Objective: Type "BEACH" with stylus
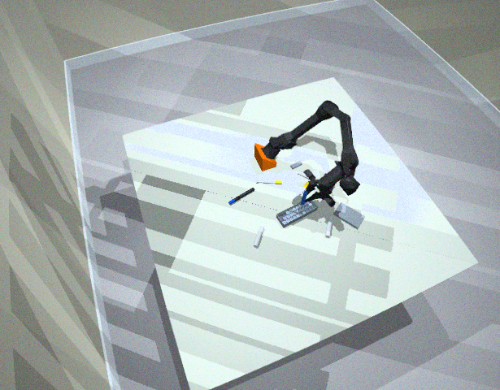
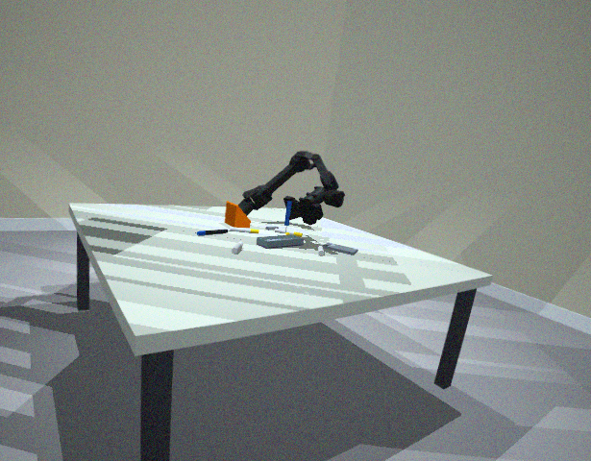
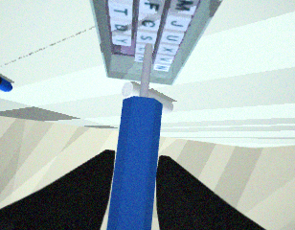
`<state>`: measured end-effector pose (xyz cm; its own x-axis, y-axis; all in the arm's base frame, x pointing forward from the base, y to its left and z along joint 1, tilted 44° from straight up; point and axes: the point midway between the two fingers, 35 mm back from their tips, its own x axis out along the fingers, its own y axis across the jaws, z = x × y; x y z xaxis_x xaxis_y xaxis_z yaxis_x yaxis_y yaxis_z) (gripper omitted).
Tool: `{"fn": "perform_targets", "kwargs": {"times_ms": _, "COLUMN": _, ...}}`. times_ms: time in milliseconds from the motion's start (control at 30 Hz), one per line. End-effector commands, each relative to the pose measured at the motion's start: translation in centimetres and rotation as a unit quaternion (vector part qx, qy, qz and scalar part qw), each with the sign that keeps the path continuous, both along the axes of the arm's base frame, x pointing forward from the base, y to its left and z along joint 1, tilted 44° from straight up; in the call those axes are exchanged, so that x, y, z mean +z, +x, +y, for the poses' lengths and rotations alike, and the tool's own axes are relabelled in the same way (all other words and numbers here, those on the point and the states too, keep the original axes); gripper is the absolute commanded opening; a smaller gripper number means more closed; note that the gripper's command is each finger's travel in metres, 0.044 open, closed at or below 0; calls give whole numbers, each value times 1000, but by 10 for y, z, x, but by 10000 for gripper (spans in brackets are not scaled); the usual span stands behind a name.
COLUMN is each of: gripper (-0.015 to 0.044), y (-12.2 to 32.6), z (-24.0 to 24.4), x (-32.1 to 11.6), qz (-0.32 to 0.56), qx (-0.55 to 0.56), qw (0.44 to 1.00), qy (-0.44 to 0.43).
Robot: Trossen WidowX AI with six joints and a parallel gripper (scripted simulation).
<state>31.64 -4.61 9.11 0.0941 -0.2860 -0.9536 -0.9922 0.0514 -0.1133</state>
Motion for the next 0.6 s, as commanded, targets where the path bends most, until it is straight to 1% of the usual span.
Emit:
{"fn": "perform_targets", "kwargs": {"times_ms": 0, "gripper": 12, "y": 0, "z": -2, "x": -2, "qz": 0, "qx": 0, "qw": 1000, "qy": 0}}
{"fn": "perform_targets", "kwargs": {"times_ms": 33, "gripper": 0, "y": 0, "z": -5, "x": -3, "qz": 0, "qx": 0, "qw": 1000, "qy": 0}}
{"fn": "perform_targets", "kwargs": {"times_ms": 267, "gripper": 0, "y": 1, "z": -28, "x": -20, "qz": 0, "qx": 2, "qw": 1000, "qy": -4}}
{"fn": "perform_targets", "kwargs": {"times_ms": 567, "gripper": 0, "y": 3, "z": -15, "x": -34, "qz": 0, "qx": 2, "qw": 1000, "qy": -4}}
